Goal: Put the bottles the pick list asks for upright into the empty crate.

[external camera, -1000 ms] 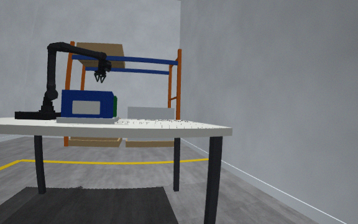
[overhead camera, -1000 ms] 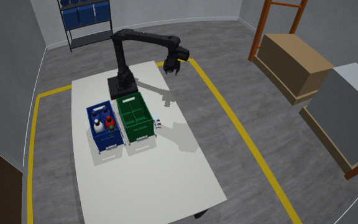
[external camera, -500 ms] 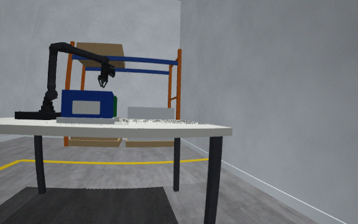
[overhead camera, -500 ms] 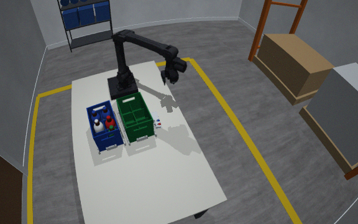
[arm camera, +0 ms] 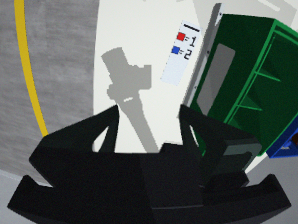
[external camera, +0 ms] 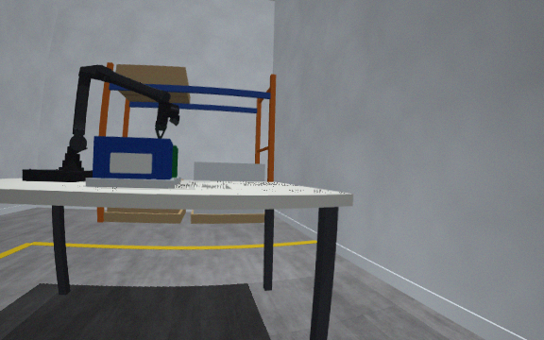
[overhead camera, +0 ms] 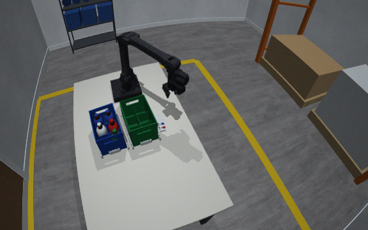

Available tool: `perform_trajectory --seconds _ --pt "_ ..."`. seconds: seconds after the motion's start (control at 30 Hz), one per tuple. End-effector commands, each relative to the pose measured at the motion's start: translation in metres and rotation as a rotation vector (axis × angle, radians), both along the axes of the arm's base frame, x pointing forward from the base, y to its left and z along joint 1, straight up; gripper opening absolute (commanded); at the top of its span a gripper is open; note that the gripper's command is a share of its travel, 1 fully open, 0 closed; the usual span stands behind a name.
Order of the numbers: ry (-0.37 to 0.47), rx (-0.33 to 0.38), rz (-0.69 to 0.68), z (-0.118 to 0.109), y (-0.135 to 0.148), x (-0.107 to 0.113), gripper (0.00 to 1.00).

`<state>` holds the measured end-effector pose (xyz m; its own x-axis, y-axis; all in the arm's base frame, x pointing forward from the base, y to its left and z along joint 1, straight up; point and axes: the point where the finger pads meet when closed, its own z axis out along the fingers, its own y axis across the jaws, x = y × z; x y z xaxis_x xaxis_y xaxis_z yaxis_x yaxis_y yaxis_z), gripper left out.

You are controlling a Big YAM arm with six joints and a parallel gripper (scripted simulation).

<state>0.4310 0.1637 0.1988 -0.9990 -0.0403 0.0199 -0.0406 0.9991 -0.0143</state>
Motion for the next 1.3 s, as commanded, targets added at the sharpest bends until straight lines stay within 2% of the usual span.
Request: perform_trajectory --seconds 0.0,0.13,0.23,0.63,0.7,0.73,1.03,1.07,1.13,1.27 --pt "-0.041 0.016 0.154 0.025 -0.001 0.014 0.61" --pt "-0.026 0.010 0.199 0.022 0.008 0.008 0.61" --pt "-0.014 0.007 0.312 0.017 -0.003 0.009 0.61" --pt "0.002 0.004 0.640 0.017 -0.003 0.009 0.61" --pt "0.002 0.004 0.640 0.017 -0.003 0.009 0.61" --pt "0.002 0.005 0.708 0.017 -0.002 0.009 0.61" --pt "0.014 0.006 0.950 0.017 -0.003 0.009 0.61" --pt "0.004 0.004 0.974 0.031 0.002 0.018 0.61" --pt "0.017 0.009 1.027 0.015 0.001 0.008 0.61" --pt "0.010 0.010 1.077 0.015 0.004 0.008 0.61"
